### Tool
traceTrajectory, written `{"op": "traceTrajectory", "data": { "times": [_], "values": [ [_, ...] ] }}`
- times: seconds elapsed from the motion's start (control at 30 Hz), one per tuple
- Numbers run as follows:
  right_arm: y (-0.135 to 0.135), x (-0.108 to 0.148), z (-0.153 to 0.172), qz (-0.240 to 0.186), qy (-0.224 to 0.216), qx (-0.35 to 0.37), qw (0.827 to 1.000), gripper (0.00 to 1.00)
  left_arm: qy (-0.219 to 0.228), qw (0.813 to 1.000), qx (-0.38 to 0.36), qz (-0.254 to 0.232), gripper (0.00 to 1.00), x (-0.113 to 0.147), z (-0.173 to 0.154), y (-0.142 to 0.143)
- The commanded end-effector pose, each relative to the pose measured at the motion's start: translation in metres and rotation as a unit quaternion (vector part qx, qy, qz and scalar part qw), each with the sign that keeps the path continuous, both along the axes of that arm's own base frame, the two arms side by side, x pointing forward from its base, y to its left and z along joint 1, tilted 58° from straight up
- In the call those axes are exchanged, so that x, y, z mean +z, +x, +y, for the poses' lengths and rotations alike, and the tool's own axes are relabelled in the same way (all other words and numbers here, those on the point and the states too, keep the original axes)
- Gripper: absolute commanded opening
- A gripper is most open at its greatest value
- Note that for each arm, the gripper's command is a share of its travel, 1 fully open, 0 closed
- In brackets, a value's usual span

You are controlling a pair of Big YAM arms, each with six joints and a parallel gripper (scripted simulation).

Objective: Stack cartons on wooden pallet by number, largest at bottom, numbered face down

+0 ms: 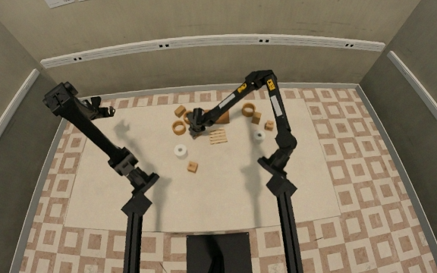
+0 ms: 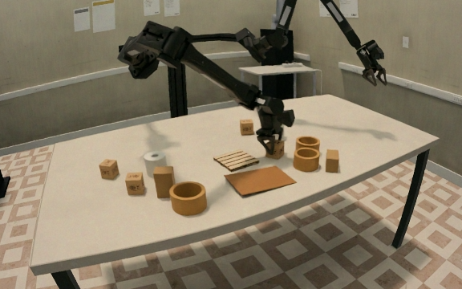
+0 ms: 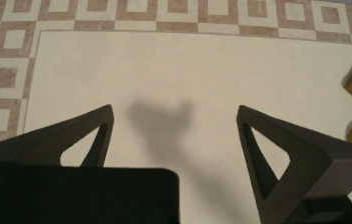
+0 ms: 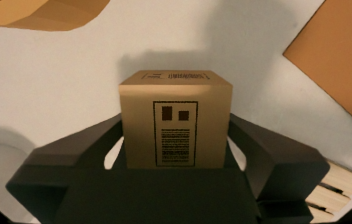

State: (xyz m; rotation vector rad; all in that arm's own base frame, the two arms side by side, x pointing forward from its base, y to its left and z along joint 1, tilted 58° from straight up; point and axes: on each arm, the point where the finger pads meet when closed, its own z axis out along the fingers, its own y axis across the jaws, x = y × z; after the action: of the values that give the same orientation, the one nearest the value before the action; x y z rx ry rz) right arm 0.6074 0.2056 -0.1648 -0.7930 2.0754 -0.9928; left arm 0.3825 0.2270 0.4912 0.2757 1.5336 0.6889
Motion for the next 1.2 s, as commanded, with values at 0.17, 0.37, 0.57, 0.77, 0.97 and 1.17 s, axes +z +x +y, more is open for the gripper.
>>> {"op": "traceTrajectory", "data": {
  "times": [0.17,0.37,0.57,0.77,0.97,1.17],
  "values": [
    [-0.014,0.021,0.029,-0.006,0.005,0.01,1.0,0.5,0.011,1.0,-0.002,-0.004,1.0,0.012,-0.001,0.002],
    [-0.031,0.034,0.04,-0.007,0.009,0.008,1.0,0.5,0.011,1.0,-0.002,-0.004,1.0,0.012,-0.001,0.002],
    [-0.069,0.064,0.041,-0.011,0.025,0.0,1.0,0.5,0.011,1.0,-0.002,-0.004,1.0,0.012,-0.001,0.002],
    [-0.142,0.124,0.04,-0.011,0.028,-0.003,1.0,0.5,0.011,1.0,-0.002,-0.004,1.0,0.012,-0.001,0.002],
    [-0.183,0.159,0.039,-0.011,0.023,-0.002,1.0,0.5,0.011,1.0,-0.002,-0.004,1.0,0.012,-0.001,0.002],
    [-0.217,0.188,0.038,-0.009,0.015,0.002,1.0,0.5,0.011,1.0,-0.002,-0.004,1.0,0.012,-0.001,0.002]
  ]
}}
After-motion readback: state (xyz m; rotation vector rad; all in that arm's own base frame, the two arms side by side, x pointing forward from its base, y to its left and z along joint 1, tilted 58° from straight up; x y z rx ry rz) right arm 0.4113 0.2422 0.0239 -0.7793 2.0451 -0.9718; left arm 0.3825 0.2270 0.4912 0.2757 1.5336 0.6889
